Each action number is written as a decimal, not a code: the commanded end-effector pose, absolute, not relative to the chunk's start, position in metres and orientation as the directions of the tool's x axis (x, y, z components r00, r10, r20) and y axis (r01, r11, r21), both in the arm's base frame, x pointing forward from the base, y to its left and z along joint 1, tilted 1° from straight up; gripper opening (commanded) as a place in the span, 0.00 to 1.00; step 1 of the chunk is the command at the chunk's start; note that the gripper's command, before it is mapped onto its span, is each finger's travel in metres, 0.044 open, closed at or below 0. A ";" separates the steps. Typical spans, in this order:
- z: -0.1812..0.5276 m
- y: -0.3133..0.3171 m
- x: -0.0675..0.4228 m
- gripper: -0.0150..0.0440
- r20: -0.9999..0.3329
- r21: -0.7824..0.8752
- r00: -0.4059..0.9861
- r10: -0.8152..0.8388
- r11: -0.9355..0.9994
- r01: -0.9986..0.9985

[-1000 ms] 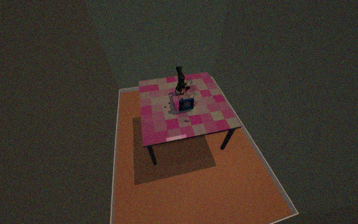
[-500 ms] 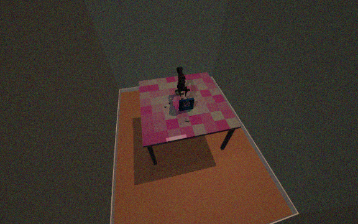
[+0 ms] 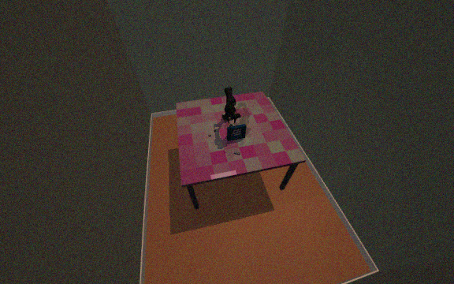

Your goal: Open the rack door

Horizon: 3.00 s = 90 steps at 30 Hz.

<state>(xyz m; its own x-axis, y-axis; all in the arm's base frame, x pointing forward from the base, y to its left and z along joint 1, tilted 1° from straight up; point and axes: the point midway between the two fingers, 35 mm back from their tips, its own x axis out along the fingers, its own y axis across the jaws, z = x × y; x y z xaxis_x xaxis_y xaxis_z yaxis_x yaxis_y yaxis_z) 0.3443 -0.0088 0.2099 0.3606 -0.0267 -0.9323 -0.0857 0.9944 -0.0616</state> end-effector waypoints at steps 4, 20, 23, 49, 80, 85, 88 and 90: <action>0.201 -0.009 0.332 0.74 -0.985 -0.037 0.173 -0.016 0.992 -0.117; 0.192 -0.010 0.323 0.74 -1.000 -0.016 0.029 -0.013 0.991 -0.134; 0.187 -0.010 0.324 0.74 -1.000 -0.016 0.029 -0.013 0.991 -0.134; 0.145 -0.010 0.325 0.74 -1.000 -0.016 0.029 -0.013 0.991 -0.134; 0.128 -0.010 0.324 0.29 -1.000 -0.016 0.029 -0.013 0.991 -0.134; 0.128 -0.010 0.324 0.28 -1.000 -0.016 0.029 -0.013 0.992 -0.126; 0.128 -0.010 0.324 0.28 -1.000 -0.013 0.029 -0.013 1.000 -0.012; 0.128 -0.010 0.324 0.28 -1.000 -0.010 0.029 -0.013 0.996 0.086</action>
